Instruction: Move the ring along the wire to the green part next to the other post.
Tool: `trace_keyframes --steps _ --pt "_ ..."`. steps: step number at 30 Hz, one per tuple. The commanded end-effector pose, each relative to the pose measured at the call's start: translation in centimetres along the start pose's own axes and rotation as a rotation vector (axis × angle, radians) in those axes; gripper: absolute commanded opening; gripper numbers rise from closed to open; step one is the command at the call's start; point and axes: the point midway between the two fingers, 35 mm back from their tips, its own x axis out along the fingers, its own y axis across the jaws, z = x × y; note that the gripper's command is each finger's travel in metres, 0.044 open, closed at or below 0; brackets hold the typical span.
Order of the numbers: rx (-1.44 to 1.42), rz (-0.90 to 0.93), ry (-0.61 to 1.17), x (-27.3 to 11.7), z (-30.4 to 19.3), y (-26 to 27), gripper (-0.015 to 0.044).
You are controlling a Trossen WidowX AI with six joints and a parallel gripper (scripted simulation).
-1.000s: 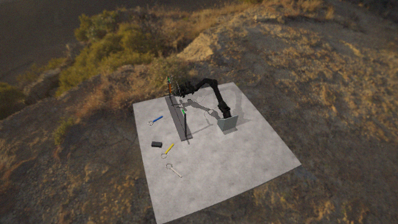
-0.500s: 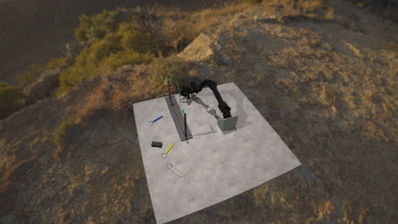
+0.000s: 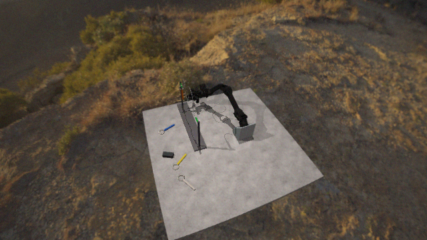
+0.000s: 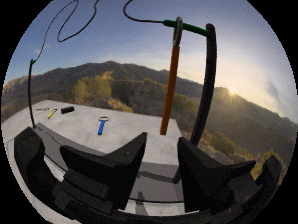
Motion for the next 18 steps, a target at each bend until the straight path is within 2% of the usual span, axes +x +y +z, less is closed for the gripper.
trace_keyframes --steps 1,18 --pt "-0.005 -0.012 0.013 0.1 0.1 -0.4 0.016" --pt "-0.004 -0.014 0.011 2.6 0.0 -0.7 0.016"
